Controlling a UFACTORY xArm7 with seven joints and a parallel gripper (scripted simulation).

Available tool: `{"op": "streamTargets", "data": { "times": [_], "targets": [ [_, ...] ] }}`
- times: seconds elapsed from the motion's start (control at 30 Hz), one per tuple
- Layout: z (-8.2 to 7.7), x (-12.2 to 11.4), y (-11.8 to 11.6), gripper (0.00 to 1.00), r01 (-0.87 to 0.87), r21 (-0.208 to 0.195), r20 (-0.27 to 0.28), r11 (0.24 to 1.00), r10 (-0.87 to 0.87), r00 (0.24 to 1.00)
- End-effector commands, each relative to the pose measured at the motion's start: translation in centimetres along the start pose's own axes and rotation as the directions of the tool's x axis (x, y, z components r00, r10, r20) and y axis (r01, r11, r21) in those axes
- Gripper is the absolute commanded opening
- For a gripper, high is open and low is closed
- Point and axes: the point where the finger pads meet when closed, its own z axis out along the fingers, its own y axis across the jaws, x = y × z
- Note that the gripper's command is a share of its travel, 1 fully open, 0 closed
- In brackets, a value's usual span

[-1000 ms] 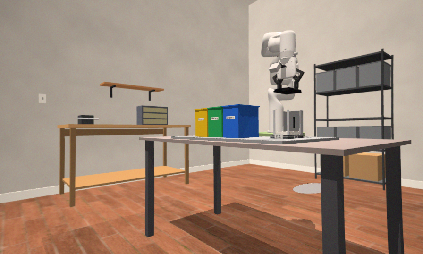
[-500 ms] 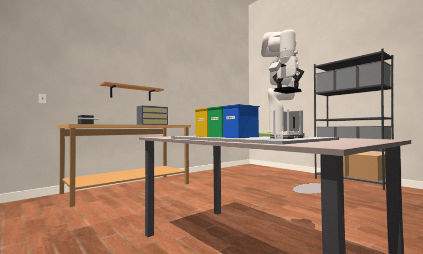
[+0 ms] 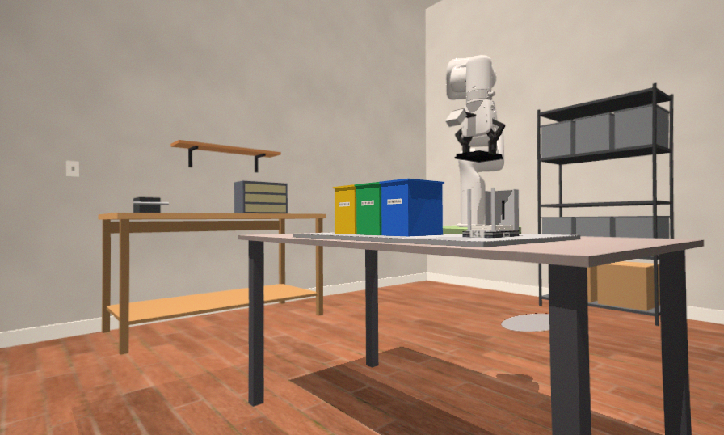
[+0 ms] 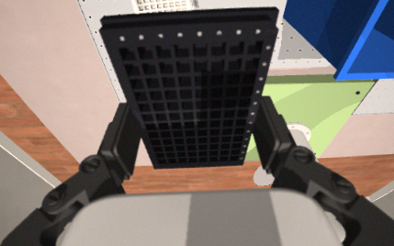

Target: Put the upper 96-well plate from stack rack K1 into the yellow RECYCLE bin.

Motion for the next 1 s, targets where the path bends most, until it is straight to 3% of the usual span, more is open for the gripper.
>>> {"op": "streamTargets", "data": {
  "times": [0.0, 0.97],
  "targets": [
    [-0.1, 0.3, 1.0, 0.0, -0.001, 0.003, -0.004, 1.0, 0.001, 1.0],
    [0.2, 1.5, 9.6, 0.0, -0.001, 0.002, -0.004, 1.0, 0.001, 1.0]
  ]
}}
